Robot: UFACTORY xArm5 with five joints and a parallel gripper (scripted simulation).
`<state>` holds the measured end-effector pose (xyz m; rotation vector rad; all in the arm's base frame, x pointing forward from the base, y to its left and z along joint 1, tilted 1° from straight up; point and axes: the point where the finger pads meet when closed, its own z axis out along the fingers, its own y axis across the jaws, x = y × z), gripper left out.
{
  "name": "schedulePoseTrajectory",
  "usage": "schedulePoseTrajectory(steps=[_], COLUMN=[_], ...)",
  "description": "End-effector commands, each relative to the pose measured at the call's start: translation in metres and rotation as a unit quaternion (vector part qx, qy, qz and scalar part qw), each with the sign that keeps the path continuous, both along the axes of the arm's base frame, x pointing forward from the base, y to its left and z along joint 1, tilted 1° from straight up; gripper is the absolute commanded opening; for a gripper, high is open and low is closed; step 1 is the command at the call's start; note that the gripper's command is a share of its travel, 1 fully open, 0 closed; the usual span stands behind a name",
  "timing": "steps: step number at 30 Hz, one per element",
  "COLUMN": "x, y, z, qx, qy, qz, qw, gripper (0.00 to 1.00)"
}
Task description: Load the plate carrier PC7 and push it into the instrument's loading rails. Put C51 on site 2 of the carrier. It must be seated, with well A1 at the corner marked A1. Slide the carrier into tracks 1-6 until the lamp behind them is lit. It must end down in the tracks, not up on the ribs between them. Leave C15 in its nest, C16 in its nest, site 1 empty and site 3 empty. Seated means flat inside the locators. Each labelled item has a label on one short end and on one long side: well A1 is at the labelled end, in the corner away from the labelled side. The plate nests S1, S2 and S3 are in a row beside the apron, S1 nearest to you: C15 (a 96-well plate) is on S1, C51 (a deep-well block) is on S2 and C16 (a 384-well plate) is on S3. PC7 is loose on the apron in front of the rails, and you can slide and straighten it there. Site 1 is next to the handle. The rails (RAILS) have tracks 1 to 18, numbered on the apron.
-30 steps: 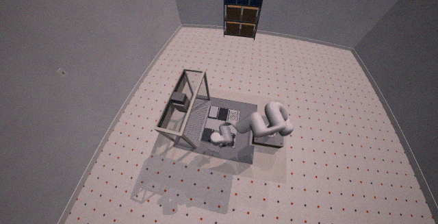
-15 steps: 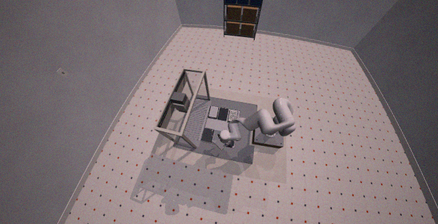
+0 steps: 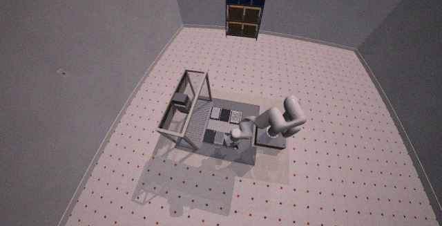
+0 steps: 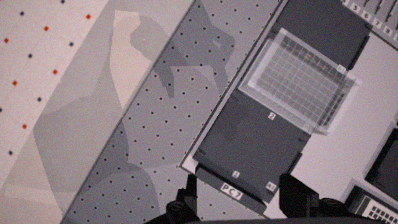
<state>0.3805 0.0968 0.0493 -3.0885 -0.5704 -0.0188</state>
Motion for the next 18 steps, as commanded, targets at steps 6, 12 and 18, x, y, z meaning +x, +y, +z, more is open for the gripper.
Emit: schedulePoseTrajectory(steps=[6,12,18], x=[-0.034,-0.062,-0.062], y=[-0.011,-0.019,-0.019], z=[0.002,0.001,0.001], qx=[0.004,0.005,0.006], qy=[-0.006,-0.005,-0.005], qz=[-0.124,-0.222,-0.273], qw=[0.992,0.975,0.962], gripper=[0.81,0.81,0.81])
